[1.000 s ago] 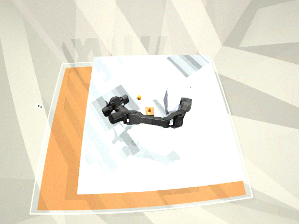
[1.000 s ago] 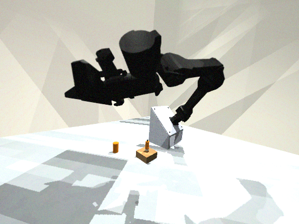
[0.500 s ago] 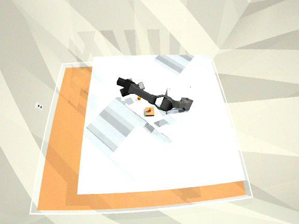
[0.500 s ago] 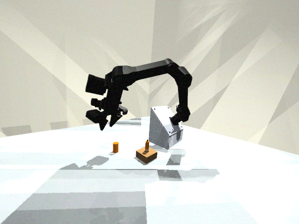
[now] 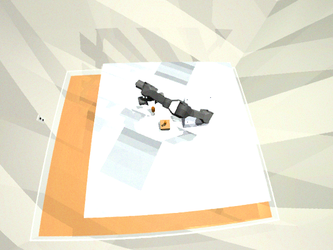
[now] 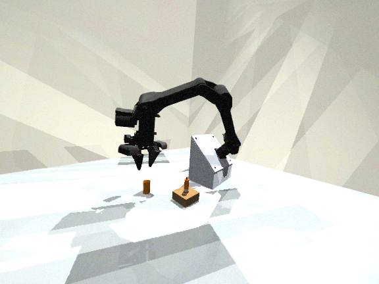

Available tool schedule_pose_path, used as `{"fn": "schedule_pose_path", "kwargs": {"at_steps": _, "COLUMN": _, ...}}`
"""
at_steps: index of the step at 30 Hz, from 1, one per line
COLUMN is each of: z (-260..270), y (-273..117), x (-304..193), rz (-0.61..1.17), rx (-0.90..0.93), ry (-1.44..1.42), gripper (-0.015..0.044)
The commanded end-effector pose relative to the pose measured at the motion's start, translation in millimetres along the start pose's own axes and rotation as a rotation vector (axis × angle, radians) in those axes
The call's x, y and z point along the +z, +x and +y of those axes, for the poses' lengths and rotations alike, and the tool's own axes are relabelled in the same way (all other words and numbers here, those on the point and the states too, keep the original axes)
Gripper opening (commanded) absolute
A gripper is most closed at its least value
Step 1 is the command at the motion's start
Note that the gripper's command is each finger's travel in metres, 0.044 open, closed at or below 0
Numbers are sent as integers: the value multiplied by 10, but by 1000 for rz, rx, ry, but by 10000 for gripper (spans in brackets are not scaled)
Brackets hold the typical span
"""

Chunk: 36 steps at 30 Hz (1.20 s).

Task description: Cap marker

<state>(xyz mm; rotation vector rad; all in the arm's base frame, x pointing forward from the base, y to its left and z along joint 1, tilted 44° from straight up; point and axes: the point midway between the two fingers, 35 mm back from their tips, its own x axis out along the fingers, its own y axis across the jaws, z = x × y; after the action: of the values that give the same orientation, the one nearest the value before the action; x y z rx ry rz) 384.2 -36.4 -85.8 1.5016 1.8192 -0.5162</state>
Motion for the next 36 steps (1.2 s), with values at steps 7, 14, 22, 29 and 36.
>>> {"fn": "schedule_pose_path", "kwargs": {"at_steps": 7, "z": -77, "y": 370, "x": -40, "rz": 20, "rx": -19, "ry": 13, "gripper": 246}}
{"fn": "schedule_pose_path", "kwargs": {"at_steps": 14, "z": -79, "y": 456, "x": -41, "rz": 20, "rx": -19, "ry": 13, "gripper": 246}}
{"fn": "schedule_pose_path", "kwargs": {"at_steps": 22, "z": -78, "y": 589, "x": -44, "rz": 20, "rx": -20, "ry": 13, "gripper": 246}}
{"fn": "schedule_pose_path", "kwargs": {"at_steps": 29, "z": -79, "y": 705, "x": -49, "rz": 20, "rx": -19, "ry": 13, "gripper": 246}}
{"fn": "schedule_pose_path", "kwargs": {"at_steps": 36, "z": -83, "y": 813, "x": -56, "rz": 21, "rx": -19, "ry": 13, "gripper": 246}}
